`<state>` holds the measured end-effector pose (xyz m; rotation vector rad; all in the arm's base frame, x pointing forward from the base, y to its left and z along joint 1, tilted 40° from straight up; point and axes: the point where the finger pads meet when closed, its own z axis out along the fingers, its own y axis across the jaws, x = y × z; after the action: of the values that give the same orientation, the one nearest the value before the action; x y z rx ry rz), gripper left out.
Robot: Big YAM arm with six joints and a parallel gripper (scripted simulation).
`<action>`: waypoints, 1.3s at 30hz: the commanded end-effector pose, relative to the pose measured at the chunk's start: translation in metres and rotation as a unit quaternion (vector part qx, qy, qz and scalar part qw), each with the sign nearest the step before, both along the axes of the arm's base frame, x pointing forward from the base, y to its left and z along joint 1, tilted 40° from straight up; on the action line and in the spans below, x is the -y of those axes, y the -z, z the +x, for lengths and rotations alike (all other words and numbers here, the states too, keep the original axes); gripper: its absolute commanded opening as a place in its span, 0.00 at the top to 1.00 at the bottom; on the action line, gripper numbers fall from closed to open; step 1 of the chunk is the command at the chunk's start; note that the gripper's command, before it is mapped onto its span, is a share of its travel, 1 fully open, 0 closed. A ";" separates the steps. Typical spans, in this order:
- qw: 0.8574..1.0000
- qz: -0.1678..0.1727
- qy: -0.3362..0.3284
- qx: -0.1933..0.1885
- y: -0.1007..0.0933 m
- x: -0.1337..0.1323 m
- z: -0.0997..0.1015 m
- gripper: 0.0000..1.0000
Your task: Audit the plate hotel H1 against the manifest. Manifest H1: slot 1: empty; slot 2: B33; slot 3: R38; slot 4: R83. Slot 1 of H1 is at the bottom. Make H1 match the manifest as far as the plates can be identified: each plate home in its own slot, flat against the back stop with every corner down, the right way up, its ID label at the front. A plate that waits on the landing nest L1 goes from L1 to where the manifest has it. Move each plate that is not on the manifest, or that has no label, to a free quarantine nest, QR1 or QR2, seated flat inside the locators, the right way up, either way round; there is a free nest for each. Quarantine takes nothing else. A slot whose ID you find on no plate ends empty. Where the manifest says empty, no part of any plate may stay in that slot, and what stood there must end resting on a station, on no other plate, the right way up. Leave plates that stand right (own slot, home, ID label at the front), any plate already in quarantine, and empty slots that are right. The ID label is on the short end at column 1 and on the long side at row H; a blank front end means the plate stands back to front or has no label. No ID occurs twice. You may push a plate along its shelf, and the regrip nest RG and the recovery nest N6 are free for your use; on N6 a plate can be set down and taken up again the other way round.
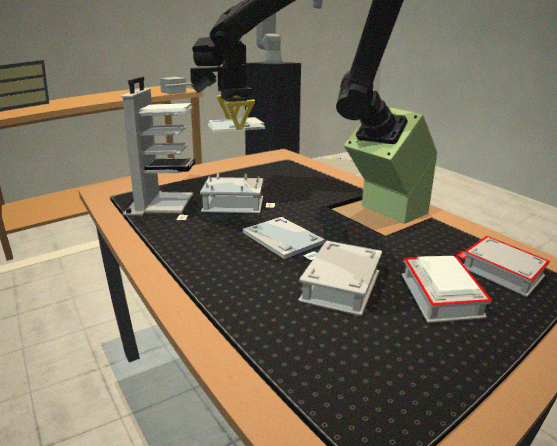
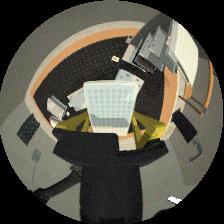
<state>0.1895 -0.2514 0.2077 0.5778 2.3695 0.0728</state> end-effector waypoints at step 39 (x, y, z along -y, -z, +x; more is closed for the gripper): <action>0.950 -0.199 -0.237 -0.034 -0.006 -0.063 0.015 0.14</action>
<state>0.2075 -0.1869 0.2147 -0.1151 2.4417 -0.1831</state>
